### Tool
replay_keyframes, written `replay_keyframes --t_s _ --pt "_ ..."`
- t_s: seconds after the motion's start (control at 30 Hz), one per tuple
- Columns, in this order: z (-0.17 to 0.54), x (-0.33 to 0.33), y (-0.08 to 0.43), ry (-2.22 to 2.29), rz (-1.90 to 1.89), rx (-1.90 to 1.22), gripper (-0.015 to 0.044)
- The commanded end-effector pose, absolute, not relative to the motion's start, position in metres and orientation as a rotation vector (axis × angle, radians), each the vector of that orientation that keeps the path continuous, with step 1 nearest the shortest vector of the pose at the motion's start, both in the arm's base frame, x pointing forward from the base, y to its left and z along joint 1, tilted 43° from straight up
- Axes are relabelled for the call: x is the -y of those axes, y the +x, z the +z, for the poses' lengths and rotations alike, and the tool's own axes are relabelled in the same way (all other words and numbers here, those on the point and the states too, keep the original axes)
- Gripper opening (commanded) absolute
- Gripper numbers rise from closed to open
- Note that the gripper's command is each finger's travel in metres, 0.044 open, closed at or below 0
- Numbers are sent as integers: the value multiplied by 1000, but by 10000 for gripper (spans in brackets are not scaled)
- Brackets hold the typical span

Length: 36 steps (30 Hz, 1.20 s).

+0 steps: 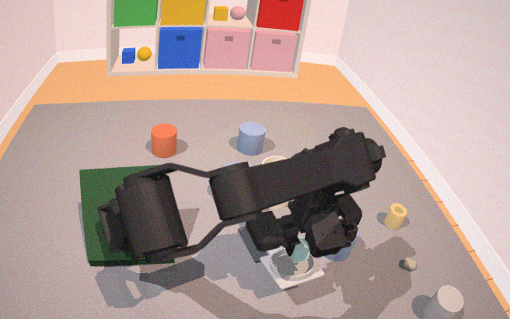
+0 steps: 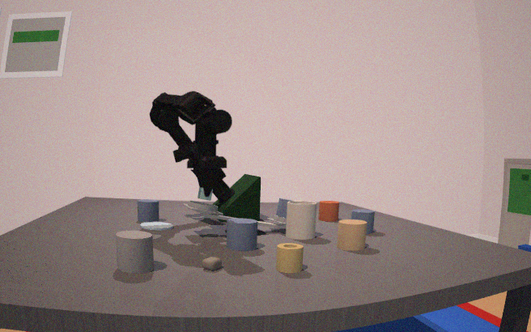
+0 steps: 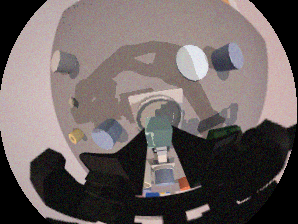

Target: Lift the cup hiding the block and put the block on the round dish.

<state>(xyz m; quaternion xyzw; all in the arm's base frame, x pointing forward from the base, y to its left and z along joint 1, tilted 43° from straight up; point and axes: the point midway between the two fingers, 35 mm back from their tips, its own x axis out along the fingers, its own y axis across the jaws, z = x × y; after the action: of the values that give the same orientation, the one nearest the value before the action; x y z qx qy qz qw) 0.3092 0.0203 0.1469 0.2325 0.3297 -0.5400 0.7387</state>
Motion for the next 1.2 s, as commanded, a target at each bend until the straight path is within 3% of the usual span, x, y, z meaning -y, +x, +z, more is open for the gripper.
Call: replay_keyframes --t_s 0.0,0.43,1.17 --pt "158 -31 308 507 -1169 -730 0" --pt "200 -60 293 448 -1128 -752 0" --pt "212 106 234 515 -1235 -705 0"
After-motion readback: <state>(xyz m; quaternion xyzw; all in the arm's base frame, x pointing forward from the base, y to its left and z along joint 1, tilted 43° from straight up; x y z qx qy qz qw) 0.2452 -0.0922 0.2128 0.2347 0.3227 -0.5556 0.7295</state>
